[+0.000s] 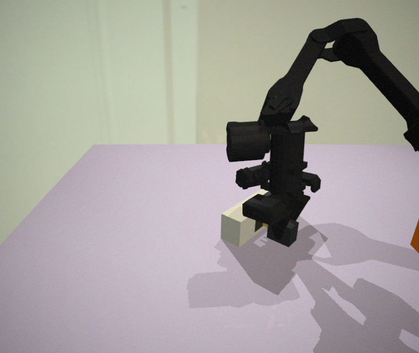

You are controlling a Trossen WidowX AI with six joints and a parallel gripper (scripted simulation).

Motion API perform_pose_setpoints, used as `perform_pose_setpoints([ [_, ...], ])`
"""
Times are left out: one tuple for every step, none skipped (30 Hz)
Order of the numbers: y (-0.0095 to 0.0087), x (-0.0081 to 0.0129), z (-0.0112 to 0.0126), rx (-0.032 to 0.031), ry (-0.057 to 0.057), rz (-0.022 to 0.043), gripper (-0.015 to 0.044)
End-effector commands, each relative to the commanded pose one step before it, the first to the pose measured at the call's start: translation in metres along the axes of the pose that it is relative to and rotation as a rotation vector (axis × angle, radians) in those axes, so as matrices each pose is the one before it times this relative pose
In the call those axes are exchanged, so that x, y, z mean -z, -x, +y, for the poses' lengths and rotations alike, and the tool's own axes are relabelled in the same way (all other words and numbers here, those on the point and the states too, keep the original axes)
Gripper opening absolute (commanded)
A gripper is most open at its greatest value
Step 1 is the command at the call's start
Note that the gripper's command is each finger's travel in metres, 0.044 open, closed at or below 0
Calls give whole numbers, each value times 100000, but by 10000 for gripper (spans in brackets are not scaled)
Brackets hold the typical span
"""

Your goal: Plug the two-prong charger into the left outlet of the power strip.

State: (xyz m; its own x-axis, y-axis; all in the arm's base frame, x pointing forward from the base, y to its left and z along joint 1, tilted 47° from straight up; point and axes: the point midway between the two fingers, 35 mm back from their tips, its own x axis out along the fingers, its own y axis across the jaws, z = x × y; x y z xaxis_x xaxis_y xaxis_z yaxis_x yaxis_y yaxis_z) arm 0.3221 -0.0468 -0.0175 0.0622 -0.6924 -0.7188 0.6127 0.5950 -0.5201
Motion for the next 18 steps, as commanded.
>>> perform_pose_setpoints([
  [50, -172, -33, 314, 562, -438, 0],
  [5, -21, -2, 0, -1, -1, 0],
  [4, -17, -2, 0, 0, -1, 0],
  [3, -15, -2, 0, 0, -1, 0],
  [3, -15, -2, 0, 0, -1, 0],
  [3, -15, -2, 0, 0, -1, 0],
  [3, -15, -2, 0, 0, -1, 0],
  [3, -15, -2, 0, 0, -1, 0],
  [3, -15, -2, 0, 0, -1, 0],
  [3, -15, -2, 0, 0, -1, 0],
  [3, -14, -2, 0, 0, -1, 0],
  [2, -14, -2, 0, 0, -1, 0],
  [2, -14, -2, 0, 0, -1, 0],
  [2, -14, -1, 0, 0, -1, 0],
  [2, -14, -1, 0, 0, -1, 0],
  [2, -14, -1, 0, 0, -1, 0],
  [2, -14, -1, 0, 0, -1, 0],
  [2, -14, -1, 0, 0, -1, 0],
])
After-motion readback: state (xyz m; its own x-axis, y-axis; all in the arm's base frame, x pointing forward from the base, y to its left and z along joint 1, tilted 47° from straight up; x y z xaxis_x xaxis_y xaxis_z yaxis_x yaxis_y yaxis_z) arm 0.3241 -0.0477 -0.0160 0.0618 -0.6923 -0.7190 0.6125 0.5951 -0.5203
